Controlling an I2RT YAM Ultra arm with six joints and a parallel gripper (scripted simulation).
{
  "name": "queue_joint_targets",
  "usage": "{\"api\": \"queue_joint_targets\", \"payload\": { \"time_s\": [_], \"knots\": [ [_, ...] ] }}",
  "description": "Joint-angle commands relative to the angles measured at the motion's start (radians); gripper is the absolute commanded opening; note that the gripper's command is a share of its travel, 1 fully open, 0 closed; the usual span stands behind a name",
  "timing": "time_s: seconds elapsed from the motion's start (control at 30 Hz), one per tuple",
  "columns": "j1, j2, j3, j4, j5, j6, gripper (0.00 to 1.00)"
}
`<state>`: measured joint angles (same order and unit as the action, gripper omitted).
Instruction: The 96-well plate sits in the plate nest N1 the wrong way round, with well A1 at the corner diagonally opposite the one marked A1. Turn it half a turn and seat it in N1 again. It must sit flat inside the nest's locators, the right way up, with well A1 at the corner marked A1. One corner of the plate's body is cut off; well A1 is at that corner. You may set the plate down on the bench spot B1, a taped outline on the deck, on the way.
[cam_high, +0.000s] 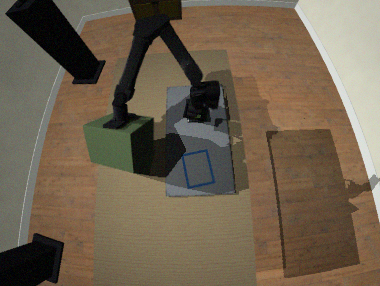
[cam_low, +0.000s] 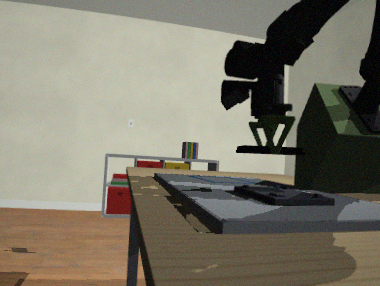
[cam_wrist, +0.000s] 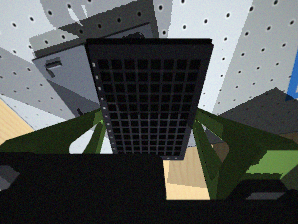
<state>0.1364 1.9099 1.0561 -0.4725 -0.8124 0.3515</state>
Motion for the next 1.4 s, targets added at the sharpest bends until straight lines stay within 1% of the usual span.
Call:
{"api": "queue_joint_targets", "payload": {
  "time_s": [0.0, 0.27, 0.63, 1.37],
  "knots": [
    [-0.003, -0.036, 0.006, -0.003, 0.011, 0.049, 0.0],
    [0.037, -0.075, 0.019, -0.016, 0.022, 0.104, 0.0],
    [0.11, -0.135, 0.057, -0.046, 0.047, 0.2, 0.0],
    [0.11, -0.135, 0.057, -0.045, 0.047, 0.2, 0.0]
  ]
}}
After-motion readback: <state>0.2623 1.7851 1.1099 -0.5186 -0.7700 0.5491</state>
